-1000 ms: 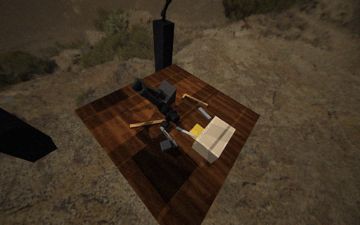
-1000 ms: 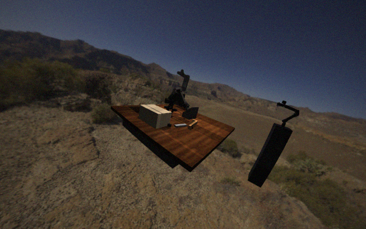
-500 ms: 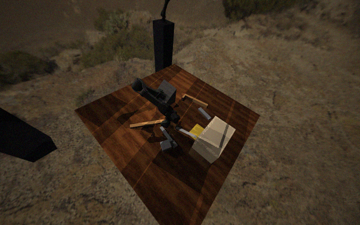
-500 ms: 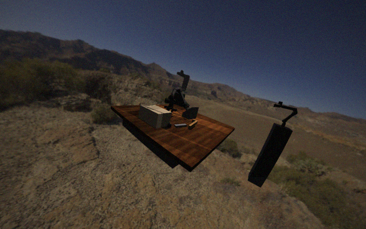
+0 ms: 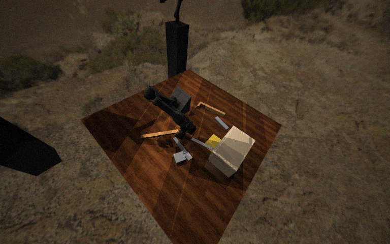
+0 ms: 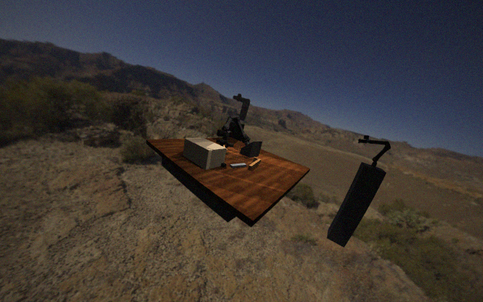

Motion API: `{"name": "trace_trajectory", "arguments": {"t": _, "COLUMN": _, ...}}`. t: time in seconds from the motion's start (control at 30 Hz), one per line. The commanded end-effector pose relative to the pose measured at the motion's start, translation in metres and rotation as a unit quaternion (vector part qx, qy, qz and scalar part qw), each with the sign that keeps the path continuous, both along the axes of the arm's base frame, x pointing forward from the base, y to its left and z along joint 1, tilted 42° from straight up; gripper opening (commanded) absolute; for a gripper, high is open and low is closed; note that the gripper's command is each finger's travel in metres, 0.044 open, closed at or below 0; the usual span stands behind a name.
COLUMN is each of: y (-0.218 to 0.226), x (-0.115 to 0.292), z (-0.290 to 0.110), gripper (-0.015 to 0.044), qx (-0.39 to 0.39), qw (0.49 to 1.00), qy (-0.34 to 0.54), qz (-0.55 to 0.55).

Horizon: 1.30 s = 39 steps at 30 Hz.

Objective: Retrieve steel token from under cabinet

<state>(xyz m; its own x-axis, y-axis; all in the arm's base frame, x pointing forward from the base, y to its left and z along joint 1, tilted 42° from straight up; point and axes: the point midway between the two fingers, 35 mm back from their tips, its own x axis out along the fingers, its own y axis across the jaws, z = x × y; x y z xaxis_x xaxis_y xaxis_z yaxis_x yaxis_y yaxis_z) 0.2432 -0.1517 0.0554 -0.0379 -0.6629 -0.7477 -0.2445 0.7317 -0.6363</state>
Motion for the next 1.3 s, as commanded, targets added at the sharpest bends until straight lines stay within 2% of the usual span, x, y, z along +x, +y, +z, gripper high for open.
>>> {"name": "trace_trajectory", "arguments": {"t": 0.0, "y": 0.0, "x": 0.007, "z": 0.0, "gripper": 0.0, "qx": -0.002, "qw": 1.0, "qy": -0.001, "qz": -0.002}}
{"name": "trace_trajectory", "arguments": {"t": 1.27, "y": 0.007, "x": 0.052, "z": -0.008, "gripper": 0.0, "qx": -0.002, "qw": 1.0, "qy": -0.002, "qz": -0.004}}
